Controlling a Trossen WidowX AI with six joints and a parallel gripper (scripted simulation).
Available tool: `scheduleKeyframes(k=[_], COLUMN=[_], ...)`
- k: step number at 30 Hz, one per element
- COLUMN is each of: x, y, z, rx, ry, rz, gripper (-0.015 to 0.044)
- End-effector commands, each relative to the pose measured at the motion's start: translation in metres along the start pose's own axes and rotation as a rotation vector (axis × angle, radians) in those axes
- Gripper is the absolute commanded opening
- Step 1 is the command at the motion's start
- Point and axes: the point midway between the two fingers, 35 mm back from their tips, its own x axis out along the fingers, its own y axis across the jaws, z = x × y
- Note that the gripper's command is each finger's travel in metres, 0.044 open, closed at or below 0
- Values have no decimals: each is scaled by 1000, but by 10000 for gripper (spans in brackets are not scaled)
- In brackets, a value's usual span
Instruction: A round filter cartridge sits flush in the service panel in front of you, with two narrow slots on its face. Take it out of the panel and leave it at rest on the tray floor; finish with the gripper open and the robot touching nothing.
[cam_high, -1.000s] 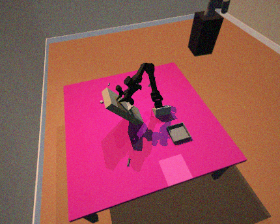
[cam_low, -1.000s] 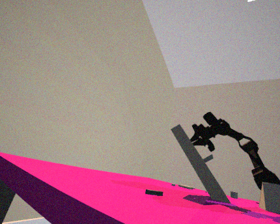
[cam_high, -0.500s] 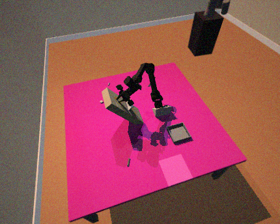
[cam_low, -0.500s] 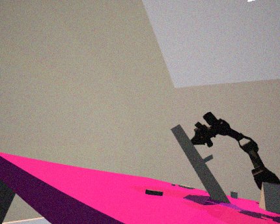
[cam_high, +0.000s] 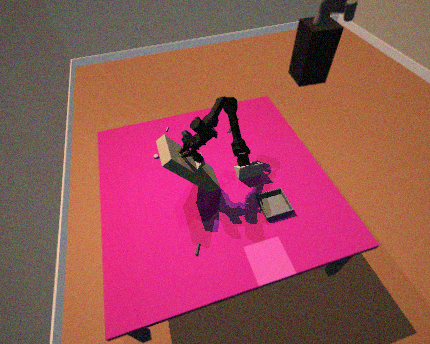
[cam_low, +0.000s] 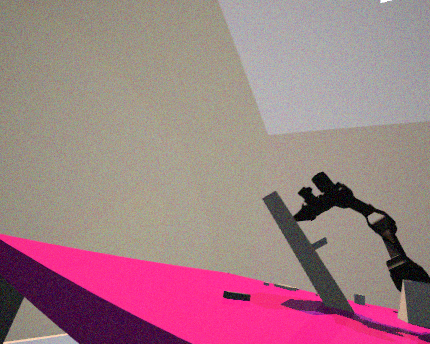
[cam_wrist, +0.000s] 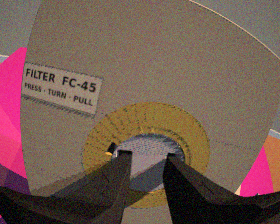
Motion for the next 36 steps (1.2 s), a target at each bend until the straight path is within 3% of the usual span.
scheduleKeyframes(k=[1, 15, 22, 36], x=[7, 7, 8, 8], y=[0, 0, 0, 0], z=[-1, -1, -1, -1], rx=[186, 652, 513, 508], ry=[11, 12, 12, 12], rz=[5, 3, 3, 3], gripper=[0, 0, 0, 0])
